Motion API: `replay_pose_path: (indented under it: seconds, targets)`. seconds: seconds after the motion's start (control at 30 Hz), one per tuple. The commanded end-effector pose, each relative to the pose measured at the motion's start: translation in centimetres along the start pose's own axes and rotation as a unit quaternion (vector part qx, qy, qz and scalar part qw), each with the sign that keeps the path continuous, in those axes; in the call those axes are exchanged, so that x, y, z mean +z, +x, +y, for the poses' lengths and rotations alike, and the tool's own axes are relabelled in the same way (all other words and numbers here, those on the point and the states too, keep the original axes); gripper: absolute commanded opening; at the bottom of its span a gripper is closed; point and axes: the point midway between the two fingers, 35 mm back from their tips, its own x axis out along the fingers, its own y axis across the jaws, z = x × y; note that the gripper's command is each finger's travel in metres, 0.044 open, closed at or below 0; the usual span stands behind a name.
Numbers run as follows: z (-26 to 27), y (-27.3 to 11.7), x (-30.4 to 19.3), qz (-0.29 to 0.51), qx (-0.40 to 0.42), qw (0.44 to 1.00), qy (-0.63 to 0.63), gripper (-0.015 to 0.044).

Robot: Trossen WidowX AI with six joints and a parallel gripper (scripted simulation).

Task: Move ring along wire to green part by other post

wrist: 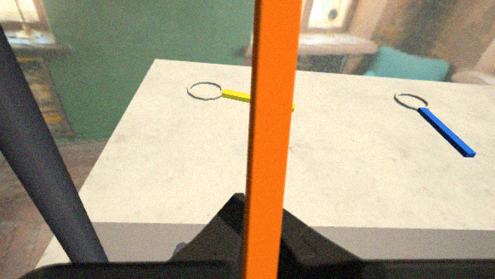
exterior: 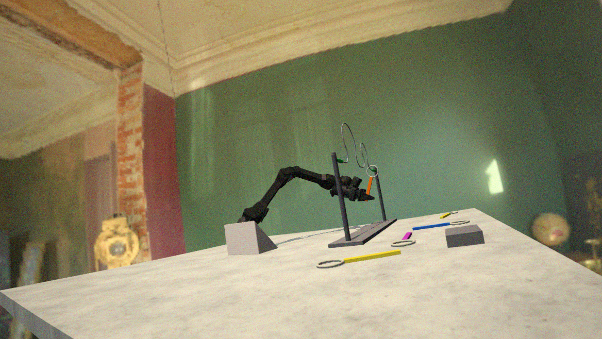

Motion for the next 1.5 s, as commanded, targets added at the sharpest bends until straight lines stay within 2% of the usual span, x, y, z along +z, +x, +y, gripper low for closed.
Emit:
replay_pose_path:
  seconds: [0.0,0.17,0.8,1.47]
  targets:
    - [-0.3,-1.2,0.6,0.027,0.002,1.000,0.002,-0.0150]
    - [-1.2,-2.0,0.6,0.060,-0.005,0.998,-0.012,-0.0150]
    - [-6.1,-2.3,1.1,0.060,-0.067,0.987,-0.136,-0.0150]
    - [-12.0,-3.5,4.2,0.055,-0.163,0.927,-0.333,-0.0150]
